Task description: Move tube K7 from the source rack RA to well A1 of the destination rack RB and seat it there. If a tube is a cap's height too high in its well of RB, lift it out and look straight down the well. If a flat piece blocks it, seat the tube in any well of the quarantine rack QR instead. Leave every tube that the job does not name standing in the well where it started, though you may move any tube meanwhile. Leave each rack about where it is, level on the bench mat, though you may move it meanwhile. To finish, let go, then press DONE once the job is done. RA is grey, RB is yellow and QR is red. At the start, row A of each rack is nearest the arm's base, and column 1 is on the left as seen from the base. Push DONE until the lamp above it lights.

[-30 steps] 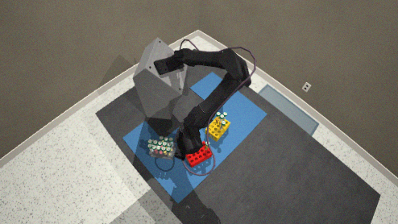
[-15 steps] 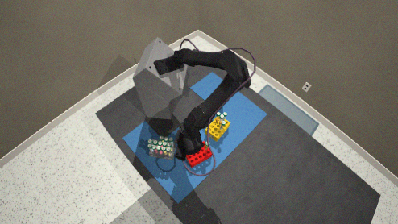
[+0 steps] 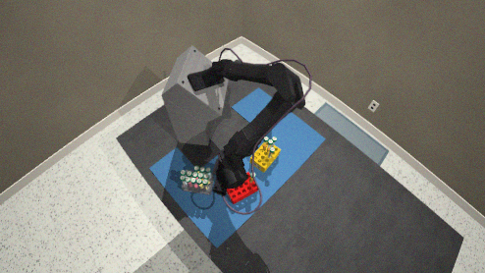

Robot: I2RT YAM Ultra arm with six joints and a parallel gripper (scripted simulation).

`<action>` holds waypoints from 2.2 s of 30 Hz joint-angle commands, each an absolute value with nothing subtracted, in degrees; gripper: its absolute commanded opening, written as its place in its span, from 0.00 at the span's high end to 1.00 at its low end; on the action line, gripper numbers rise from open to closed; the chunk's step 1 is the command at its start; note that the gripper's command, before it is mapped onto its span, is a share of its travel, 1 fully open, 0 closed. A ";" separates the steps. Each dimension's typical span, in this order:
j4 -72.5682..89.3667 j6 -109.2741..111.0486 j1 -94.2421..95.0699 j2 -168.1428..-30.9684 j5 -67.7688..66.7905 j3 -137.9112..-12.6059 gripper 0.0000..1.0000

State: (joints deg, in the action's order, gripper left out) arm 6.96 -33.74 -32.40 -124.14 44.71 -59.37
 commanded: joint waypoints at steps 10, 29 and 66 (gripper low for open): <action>4.85 -35.25 -32.61 -125.49 43.53 -58.41 1.00; 2.81 -36.48 -31.82 -126.78 43.23 -59.36 1.00; 3.26 -36.25 -31.39 -125.95 43.68 -59.43 0.70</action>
State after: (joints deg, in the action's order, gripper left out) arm 3.38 -35.94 -30.79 -126.04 44.23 -59.37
